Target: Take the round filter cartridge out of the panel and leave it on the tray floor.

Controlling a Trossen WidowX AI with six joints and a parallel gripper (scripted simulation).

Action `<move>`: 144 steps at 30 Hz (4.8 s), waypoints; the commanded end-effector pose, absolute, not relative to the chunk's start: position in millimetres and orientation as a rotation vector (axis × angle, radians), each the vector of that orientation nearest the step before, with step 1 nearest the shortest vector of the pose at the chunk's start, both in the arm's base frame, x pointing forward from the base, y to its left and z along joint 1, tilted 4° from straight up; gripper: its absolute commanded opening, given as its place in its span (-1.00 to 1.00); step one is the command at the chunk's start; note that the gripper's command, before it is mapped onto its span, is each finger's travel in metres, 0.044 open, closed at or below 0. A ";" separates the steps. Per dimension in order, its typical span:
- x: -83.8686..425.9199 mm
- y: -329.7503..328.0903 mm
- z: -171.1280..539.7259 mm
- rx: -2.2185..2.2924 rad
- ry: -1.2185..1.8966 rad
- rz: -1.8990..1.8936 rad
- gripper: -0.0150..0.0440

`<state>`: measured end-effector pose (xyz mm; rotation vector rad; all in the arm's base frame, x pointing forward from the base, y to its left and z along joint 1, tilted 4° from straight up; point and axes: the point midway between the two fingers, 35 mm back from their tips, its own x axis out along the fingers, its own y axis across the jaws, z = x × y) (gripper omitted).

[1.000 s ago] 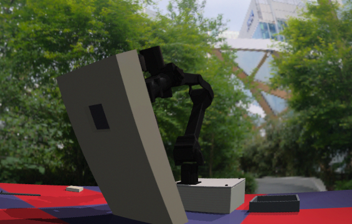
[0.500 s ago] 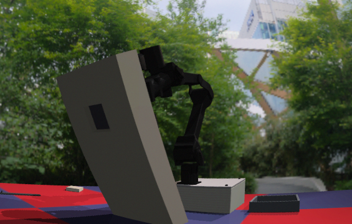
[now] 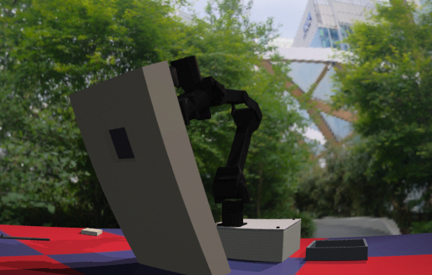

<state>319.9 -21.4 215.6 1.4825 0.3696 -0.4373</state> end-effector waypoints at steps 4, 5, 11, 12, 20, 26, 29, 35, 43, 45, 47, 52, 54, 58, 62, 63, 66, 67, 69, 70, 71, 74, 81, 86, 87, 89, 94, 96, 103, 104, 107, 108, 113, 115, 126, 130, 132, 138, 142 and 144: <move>320.3 -21.8 213.3 1.477 0.374 -0.442 -0.10; 320.3 -21.8 213.3 1.477 0.374 -0.442 -0.10; 320.3 -21.8 213.3 1.477 0.374 -0.442 -0.10; 320.3 -21.8 213.3 1.477 0.374 -0.442 -0.10; 320.4 -21.8 213.5 1.477 0.374 -0.441 -0.10; 320.6 -21.8 213.8 1.477 0.374 -0.441 -0.10; 320.7 -21.8 214.0 1.477 0.374 -0.441 -0.10; 321.0 -21.6 214.4 1.481 0.372 -0.440 -0.10; 323.5 -21.9 212.6 1.477 0.373 -0.441 -0.10; 323.5 -21.9 212.6 1.477 0.373 -0.441 -0.10; 323.5 -21.9 212.6 1.477 0.373 -0.441 -0.10; 325.6 -22.1 211.4 1.477 0.373 -0.441 -0.10; 328.2 -22.2 210.0 1.477 0.373 -0.441 -0.10; 329.1 -22.3 209.4 1.477 0.373 -0.441 -0.10; 330.3 -22.4 208.8 1.477 0.373 -0.441 -0.10; 330.8 -22.4 208.6 1.477 0.373 -0.441 -0.10; 331.6 -22.4 208.1 1.477 0.373 -0.441 -0.10; 331.8 -22.4 208.0 1.477 0.373 -0.441 -0.10; 332.5 -22.5 207.6 1.477 0.373 -0.441 -0.10; 332.6 -22.5 207.5 1.477 0.373 -0.441 -0.10; 332.9 -22.5 207.3 1.477 0.373 -0.441 -0.10; 333.8 -22.6 206.9 1.477 0.373 -0.441 -0.10; 335.9 -22.7 205.7 1.477 0.373 -0.441 -0.10; 336.9 -22.8 205.1 1.477 0.373 -0.441 -0.10; 337.0 -22.8 205.0 1.477 0.373 -0.441 -0.10; 331.8 -22.3 209.1 1.482 0.369 -0.438 -0.12; 331.8 -22.3 209.1 1.482 0.369 -0.438 -0.23; 331.8 -22.3 209.1 1.482 0.369 -0.438 -0.28; 333.7 -22.5 207.6 1.443 0.377 -0.429 -0.49; 334.2 -22.5 207.2 1.417 0.382 -0.423 -0.49; 335.8 -22.7 206.0 1.319 0.399 -0.400 -0.49; 336.0 -22.7 205.8 1.286 0.404 -0.392 -0.49; 336.7 -22.7 205.3 1.119 0.429 -0.350 -0.49; 336.8 -22.7 205.2 1.051 0.438 -0.333 -0.49; 336.8 -22.7 205.2 0.678 0.480 -0.237 -0.49; 336.7 -22.7 205.2 0.542 0.491 -0.201 -0.49; 336.7 -22.7 205.3 0.474 0.497 -0.183 -0.49; 336.5 -22.7 205.4 0.269 0.510 -0.130 -0.49; 336.3 -22.7 205.5 0.133 0.516 -0.094 -0.49; 336.3 -22.7 205.5 0.065 0.519 -0.075 -0.49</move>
